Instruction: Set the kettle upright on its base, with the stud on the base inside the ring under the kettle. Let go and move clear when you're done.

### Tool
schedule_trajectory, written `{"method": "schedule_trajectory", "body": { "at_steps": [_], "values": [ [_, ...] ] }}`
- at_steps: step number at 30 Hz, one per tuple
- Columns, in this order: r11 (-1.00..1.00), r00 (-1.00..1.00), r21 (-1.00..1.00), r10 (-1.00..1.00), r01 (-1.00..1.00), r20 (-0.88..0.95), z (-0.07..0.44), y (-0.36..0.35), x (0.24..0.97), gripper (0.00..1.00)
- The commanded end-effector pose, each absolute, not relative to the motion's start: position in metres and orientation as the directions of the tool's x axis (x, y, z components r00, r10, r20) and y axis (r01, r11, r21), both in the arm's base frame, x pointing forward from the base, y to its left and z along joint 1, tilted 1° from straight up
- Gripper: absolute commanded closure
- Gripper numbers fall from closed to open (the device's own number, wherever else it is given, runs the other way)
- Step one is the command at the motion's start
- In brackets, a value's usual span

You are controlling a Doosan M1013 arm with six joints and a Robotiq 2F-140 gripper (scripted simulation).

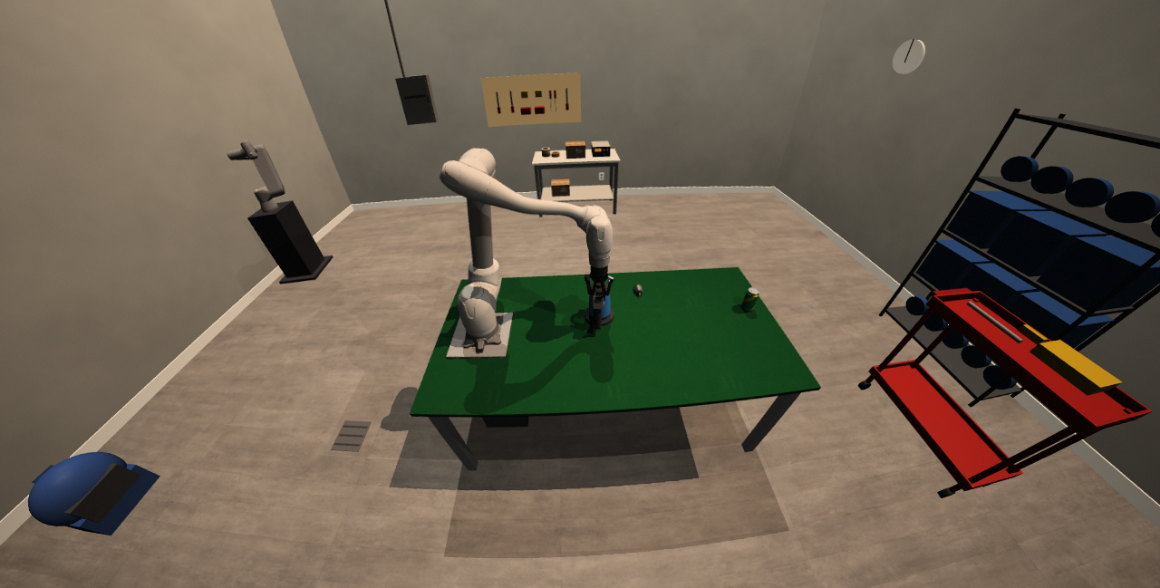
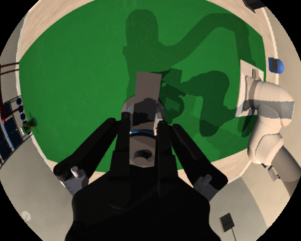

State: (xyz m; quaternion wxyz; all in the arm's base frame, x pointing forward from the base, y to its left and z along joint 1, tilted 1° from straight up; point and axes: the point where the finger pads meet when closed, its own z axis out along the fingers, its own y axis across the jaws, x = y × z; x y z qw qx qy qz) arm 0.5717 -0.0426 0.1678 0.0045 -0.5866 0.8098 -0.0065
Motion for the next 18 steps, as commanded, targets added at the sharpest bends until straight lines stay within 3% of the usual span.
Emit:
{"method": "schedule_trajectory", "body": {
  "at_steps": [1, 18],
  "values": [
    [0.312, -0.312, -0.017, -0.950, -0.950, 0.000, 0.1685, -0.0425, 0.5721, 0.90],
    [0.312, -0.312, -0.017, -0.950, -0.950, 0.000, 0.1655, -0.0426, 0.5721, 0.90]
  ]
}}
